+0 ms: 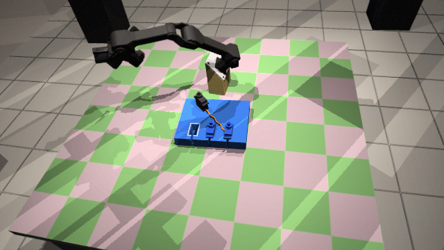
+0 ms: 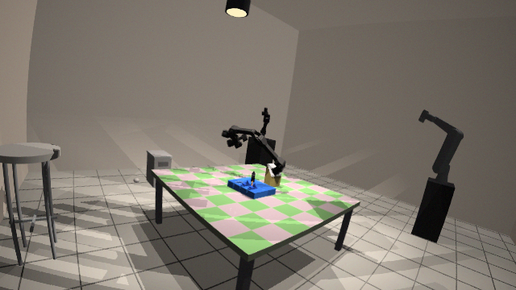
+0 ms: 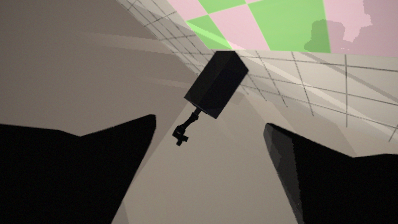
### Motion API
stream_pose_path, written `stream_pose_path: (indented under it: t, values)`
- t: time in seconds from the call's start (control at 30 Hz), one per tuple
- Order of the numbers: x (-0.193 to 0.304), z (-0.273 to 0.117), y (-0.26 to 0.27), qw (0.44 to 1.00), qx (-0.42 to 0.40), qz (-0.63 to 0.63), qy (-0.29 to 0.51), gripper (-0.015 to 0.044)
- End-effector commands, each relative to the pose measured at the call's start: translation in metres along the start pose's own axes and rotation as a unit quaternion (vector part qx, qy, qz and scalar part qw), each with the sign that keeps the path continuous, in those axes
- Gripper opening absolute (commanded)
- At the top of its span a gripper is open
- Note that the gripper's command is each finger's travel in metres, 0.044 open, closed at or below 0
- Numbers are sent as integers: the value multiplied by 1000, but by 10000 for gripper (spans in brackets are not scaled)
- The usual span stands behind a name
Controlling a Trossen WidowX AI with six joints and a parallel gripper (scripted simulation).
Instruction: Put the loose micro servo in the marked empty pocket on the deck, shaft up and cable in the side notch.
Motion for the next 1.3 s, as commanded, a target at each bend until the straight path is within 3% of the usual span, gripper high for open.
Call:
stream_pose_path:
  t: [0.0, 0.6, 1.27]
  values:
    - [-1, -1, 0, 1000, 2, 1, -2, 426]
    - [-122, -75, 15, 962, 189, 68, -187, 440]
    - [-306, -134, 68, 826, 310, 101, -460, 440]
Point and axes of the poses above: the point midway between the two fingers, 35 mm back from their tips, its own z axis out along the fingers, its own y axis across the jaws, x = y × z, the point moved 3 cm from there along -z, back along the fingers, and after that the axes turned 9 degrees about -z, right-handed, at the moved point
